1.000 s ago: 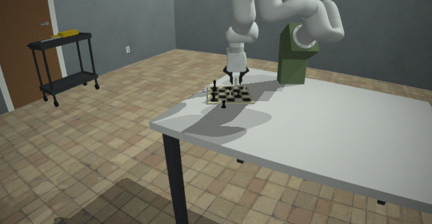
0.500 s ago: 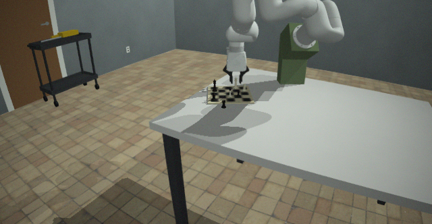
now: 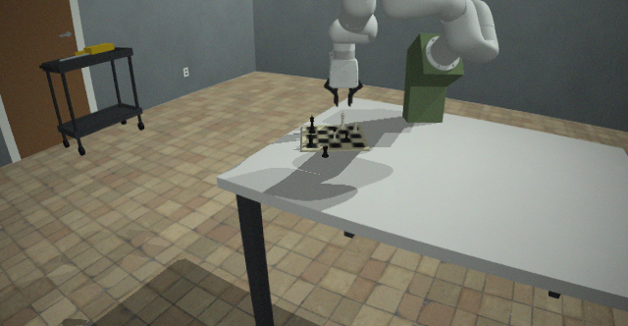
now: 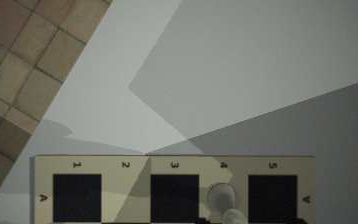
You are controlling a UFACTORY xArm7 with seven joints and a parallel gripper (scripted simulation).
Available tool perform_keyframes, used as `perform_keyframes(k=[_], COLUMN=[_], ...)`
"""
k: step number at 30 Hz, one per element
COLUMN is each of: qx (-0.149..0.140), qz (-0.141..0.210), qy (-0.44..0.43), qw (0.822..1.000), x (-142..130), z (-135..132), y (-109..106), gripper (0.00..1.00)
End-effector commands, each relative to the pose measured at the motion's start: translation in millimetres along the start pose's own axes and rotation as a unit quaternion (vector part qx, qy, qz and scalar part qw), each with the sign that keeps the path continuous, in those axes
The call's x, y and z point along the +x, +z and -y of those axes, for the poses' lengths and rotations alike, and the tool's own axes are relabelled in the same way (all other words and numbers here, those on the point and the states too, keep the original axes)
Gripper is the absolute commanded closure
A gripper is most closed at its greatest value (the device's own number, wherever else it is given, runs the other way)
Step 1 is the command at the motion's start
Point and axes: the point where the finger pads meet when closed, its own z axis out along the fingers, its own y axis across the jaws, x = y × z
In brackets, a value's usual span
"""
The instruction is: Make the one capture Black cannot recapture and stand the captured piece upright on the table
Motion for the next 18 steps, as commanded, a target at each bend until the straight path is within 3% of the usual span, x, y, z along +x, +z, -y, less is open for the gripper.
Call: perform_keyframes(k=[1, 10, 11, 18], qx=[0.000, 0.000, 0.000, 0.000], qz=[-0.001, -0.001, -0.001, -0.001], qy=[0.000, 0.000, 0.000, 0.000], qw=[1.000, 1.000, 1.000, 1.000], x=[-0.1, -0.2, -0.2, -0.2], z=[0.5, 0.5, 0.5, 0.5], y=[-17.2, -31.2, -31.2, -31.2], gripper=[0.57, 0.57, 0.00, 0.00])
